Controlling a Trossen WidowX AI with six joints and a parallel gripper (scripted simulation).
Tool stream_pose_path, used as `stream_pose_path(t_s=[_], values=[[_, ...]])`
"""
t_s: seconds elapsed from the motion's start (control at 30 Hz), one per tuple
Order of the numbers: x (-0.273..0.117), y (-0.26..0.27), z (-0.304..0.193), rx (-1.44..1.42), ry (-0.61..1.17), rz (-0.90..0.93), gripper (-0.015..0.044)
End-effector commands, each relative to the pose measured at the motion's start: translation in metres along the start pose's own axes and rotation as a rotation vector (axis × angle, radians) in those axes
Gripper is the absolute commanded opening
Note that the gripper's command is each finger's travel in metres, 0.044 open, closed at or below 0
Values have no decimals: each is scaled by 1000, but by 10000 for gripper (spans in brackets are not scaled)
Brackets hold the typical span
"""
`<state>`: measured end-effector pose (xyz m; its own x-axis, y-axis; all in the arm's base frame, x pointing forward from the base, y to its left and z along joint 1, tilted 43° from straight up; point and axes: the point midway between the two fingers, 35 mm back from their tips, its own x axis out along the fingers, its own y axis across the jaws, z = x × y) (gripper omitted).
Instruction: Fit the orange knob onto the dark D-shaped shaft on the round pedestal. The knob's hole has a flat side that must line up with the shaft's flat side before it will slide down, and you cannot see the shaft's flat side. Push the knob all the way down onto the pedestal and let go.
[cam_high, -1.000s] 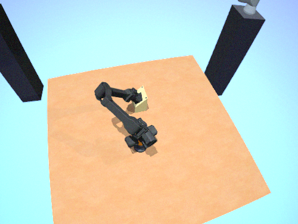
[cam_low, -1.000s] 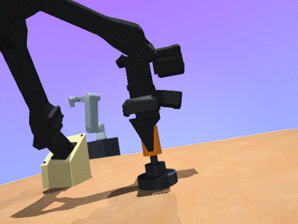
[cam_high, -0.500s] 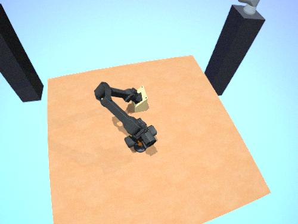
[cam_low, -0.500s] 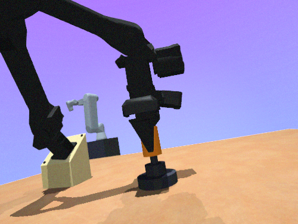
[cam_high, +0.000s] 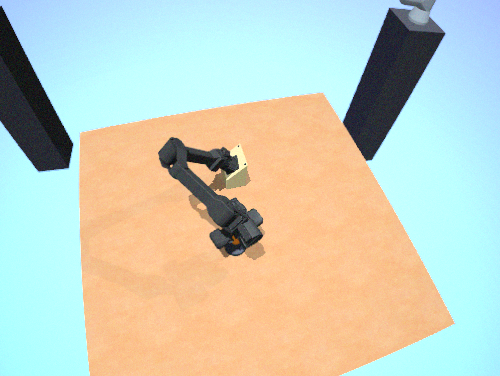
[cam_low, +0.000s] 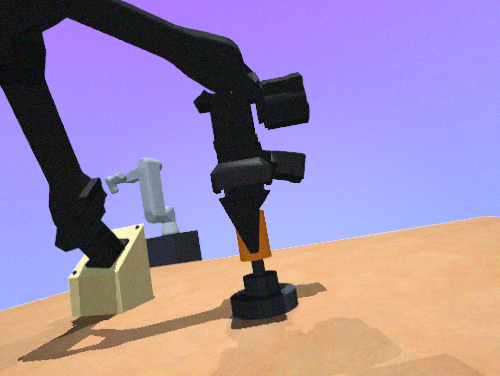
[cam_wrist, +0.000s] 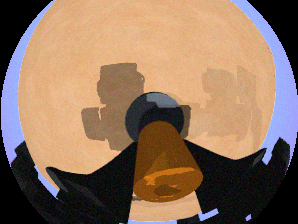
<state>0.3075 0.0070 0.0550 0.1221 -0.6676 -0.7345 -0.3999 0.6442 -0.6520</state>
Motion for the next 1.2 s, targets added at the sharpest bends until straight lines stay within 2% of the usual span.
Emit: stream_pose_path(t_s=[0.0,1.17], values=[[-2,2,3,-128,-5,-3,0],[-1,1,0,-139,-5,-3,0]])
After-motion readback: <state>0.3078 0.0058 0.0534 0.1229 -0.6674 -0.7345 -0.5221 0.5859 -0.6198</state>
